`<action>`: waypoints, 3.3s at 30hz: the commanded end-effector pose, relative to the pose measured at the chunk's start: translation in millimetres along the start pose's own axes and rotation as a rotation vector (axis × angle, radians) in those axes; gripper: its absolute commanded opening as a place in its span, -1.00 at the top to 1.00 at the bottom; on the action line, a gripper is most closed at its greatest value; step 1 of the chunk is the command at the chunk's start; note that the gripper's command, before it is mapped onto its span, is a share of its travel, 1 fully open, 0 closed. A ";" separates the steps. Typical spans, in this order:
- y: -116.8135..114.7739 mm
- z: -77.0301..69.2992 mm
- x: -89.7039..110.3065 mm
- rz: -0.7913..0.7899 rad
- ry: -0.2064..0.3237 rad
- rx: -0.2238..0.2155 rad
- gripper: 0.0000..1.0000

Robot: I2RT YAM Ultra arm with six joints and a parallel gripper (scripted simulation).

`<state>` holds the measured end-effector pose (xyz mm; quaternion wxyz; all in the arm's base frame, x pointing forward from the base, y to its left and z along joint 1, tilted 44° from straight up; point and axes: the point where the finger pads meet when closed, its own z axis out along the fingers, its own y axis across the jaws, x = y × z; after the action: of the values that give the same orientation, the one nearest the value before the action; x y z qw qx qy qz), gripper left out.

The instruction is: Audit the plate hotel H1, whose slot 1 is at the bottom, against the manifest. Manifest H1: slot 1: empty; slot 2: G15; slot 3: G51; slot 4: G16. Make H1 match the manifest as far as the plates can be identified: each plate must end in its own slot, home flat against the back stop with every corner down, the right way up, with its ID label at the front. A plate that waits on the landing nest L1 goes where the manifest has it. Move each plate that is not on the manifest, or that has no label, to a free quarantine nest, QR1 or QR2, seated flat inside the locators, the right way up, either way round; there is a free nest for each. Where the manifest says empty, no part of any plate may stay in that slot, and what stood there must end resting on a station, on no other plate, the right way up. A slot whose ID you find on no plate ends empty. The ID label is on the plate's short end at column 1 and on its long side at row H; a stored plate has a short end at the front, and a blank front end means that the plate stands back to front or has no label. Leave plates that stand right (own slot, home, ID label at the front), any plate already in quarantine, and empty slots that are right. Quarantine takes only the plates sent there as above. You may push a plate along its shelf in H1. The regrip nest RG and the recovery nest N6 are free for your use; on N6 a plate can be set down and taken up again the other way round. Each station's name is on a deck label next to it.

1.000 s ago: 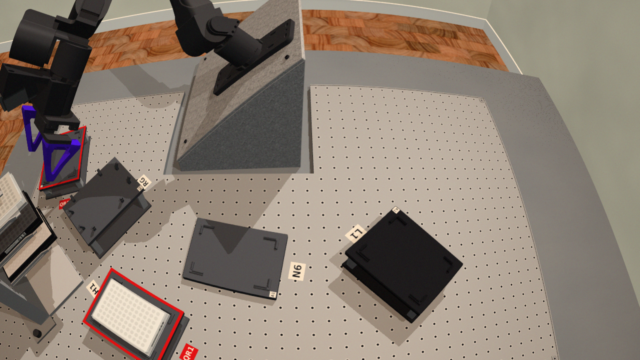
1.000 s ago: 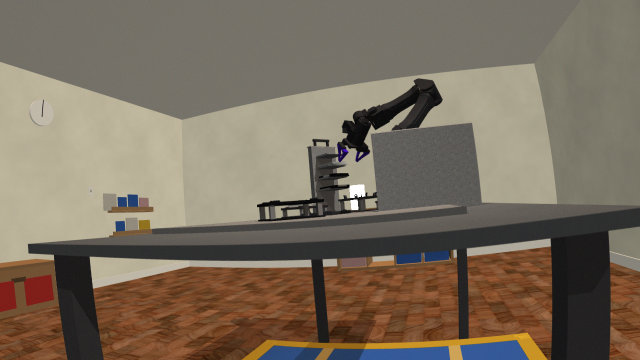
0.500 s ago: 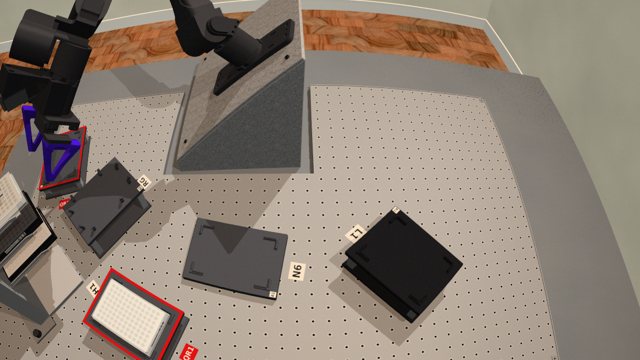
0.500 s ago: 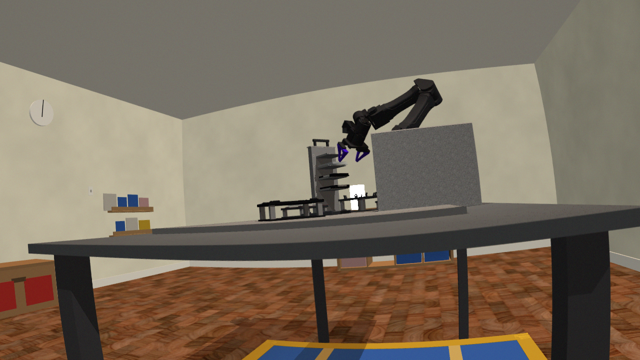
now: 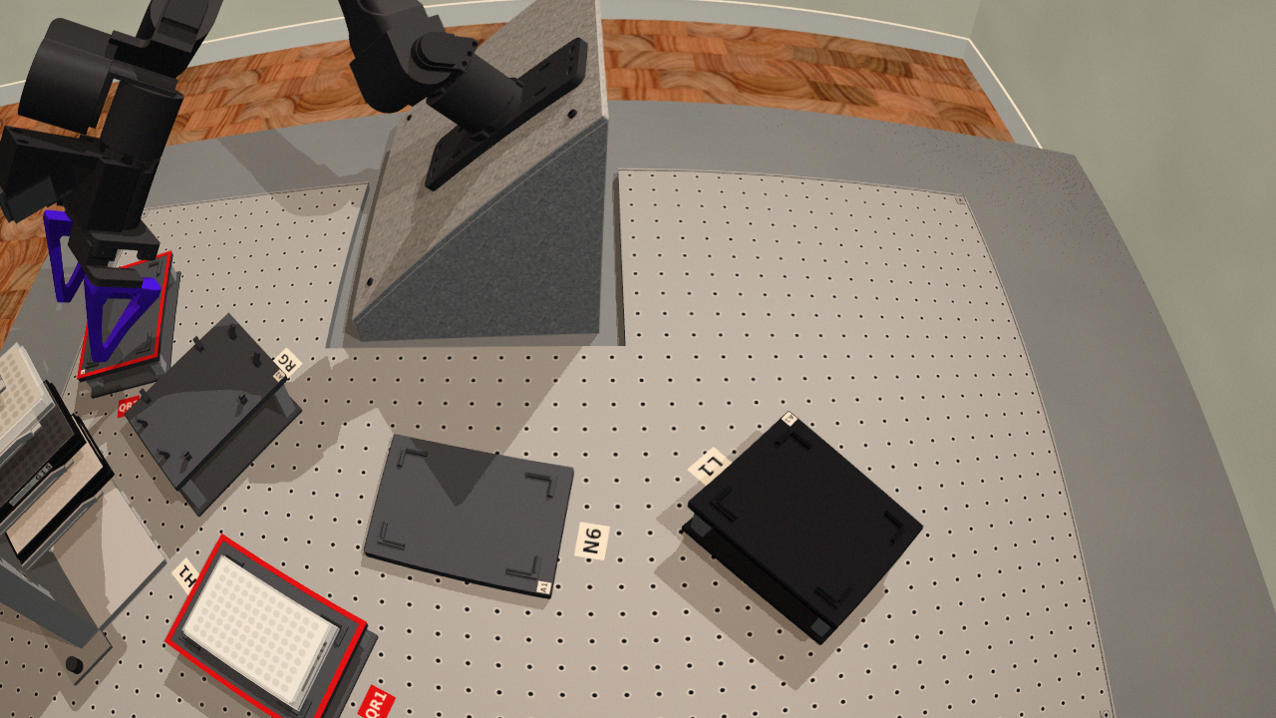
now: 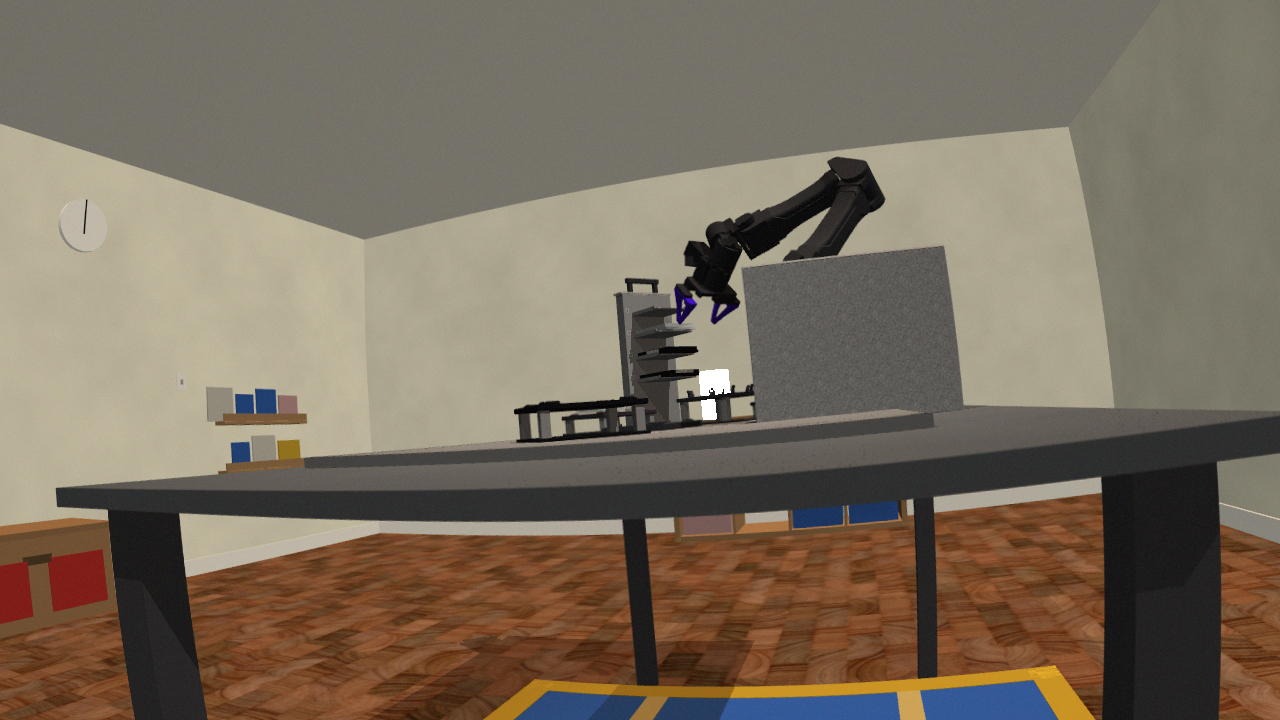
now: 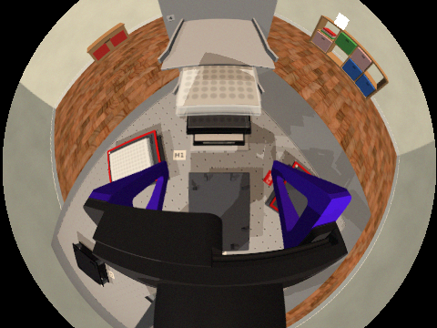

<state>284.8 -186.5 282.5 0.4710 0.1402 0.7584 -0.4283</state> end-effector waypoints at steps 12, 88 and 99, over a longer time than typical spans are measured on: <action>-0.5 -4.4 -0.2 0.004 -0.011 -0.003 -1.00; -0.3 36.9 33.4 0.003 -0.012 -0.002 -1.00; -0.3 36.9 33.4 0.003 -0.012 -0.002 -1.00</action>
<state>287.8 -223.0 244.1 0.4710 0.1404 0.7582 -0.4284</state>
